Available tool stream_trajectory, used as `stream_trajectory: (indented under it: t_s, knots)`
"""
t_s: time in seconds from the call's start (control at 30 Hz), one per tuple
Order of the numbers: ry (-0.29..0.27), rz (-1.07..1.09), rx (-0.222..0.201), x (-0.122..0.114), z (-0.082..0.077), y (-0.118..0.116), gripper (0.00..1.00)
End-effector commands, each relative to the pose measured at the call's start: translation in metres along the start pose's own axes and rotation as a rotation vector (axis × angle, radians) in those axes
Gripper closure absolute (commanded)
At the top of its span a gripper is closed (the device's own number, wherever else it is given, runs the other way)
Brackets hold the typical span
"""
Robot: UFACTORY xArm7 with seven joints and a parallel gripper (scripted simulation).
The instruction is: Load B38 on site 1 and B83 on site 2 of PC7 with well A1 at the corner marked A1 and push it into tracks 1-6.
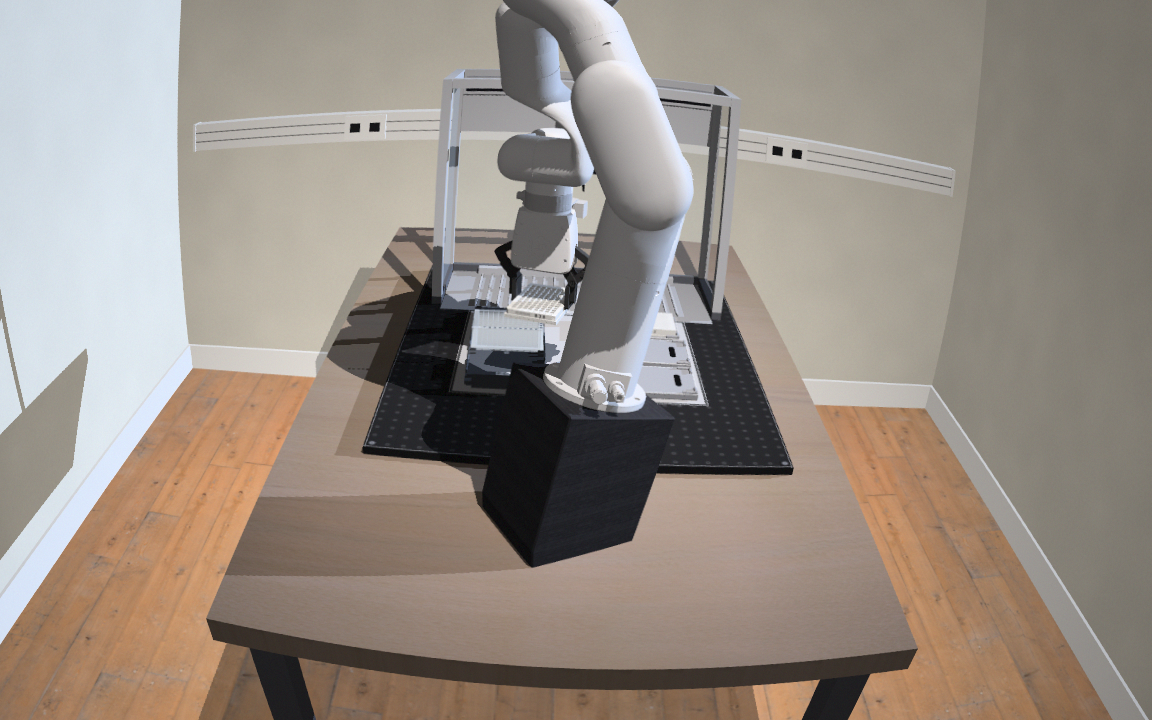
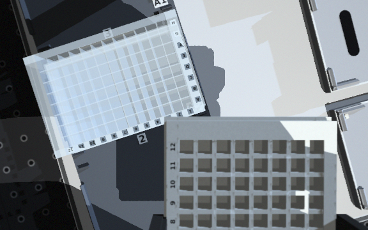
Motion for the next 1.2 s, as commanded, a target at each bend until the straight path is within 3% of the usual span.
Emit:
stream_trajectory:
  t_s: [0.0, 0.2, 0.5, 1.17]
  knots:
    - [0.003, -0.171, 0.005, 0.003, 0.001, -0.026, 1.00]
    - [0.003, -0.275, 0.005, 0.005, 0.001, -0.055, 1.00]
    - [0.003, -0.275, 0.005, 0.005, 0.001, -0.055, 1.00]
    - [0.004, -0.875, 0.004, 0.005, 0.001, -0.055, 1.00]
Point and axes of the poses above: the point where the finger pads meet when closed, its own z axis out along the fingers, its own y axis across the jaws, x = y × z, the point moved 7 cm from there along -z, back along the fingers, and after that the axes turned 14 degrees about -z, right-handed, at the moved point
